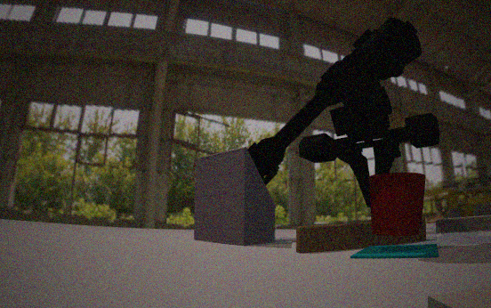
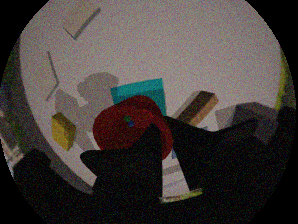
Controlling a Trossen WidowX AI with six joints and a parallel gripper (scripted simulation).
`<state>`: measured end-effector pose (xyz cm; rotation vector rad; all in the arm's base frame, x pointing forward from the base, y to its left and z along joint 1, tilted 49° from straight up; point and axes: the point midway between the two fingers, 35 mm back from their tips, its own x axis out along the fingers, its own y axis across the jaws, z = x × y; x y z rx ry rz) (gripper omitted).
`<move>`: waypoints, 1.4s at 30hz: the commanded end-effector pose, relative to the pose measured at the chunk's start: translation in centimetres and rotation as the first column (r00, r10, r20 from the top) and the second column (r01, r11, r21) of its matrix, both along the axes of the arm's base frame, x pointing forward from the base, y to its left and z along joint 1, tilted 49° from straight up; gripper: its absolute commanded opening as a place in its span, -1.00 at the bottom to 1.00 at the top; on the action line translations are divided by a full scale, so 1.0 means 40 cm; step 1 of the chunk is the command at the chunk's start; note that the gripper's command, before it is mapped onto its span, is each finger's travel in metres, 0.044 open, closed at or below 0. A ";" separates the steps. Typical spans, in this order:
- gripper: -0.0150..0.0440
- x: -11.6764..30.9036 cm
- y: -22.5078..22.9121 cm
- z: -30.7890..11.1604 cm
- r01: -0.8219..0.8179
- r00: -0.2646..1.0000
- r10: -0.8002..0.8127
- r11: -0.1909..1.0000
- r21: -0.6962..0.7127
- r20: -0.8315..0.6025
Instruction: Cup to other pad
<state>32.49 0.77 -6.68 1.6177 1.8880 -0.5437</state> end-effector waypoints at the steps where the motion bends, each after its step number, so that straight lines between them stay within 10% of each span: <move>1: -0.49 -0.005 0.013 -0.014 0.004 1.000 -0.004 1.000 0.006 -0.008; 20: -0.49 -0.004 0.024 -0.021 -0.001 1.000 0.001 1.000 0.002 -0.002; 25: -0.06 -0.004 0.024 -0.021 -0.001 1.000 0.001 1.000 0.002 -0.002; 42: -0.06 0.001 -0.010 0.007 0.001 1.000 -0.001 1.000 0.002 -0.004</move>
